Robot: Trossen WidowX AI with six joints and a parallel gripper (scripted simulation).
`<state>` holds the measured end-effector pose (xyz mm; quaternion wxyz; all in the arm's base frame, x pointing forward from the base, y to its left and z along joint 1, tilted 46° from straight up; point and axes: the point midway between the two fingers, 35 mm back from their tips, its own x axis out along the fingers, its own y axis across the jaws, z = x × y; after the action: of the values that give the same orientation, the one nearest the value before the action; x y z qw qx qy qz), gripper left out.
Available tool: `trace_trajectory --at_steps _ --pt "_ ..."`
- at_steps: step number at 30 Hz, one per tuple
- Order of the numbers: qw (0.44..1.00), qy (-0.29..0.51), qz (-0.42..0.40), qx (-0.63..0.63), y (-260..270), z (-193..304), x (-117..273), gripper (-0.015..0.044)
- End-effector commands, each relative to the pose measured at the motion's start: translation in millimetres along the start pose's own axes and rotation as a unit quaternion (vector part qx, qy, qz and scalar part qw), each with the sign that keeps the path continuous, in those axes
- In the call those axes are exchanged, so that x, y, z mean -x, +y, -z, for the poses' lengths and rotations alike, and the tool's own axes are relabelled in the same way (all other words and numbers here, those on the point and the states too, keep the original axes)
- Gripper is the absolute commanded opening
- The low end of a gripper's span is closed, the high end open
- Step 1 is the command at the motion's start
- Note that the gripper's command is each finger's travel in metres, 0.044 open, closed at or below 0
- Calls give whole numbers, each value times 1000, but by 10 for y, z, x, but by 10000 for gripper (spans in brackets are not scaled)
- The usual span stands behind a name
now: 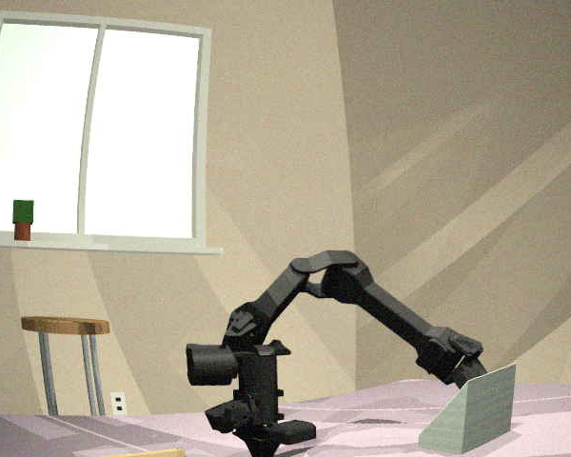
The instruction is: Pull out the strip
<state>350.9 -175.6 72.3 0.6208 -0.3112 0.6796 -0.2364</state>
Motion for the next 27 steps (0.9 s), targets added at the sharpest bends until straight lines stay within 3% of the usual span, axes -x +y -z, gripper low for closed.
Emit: trace_trajectory --at_steps 1,27 --pt "1000 8 -2 7 21 113 -43 0" --pt "1000 9 -2 8 32 509 -50 0"
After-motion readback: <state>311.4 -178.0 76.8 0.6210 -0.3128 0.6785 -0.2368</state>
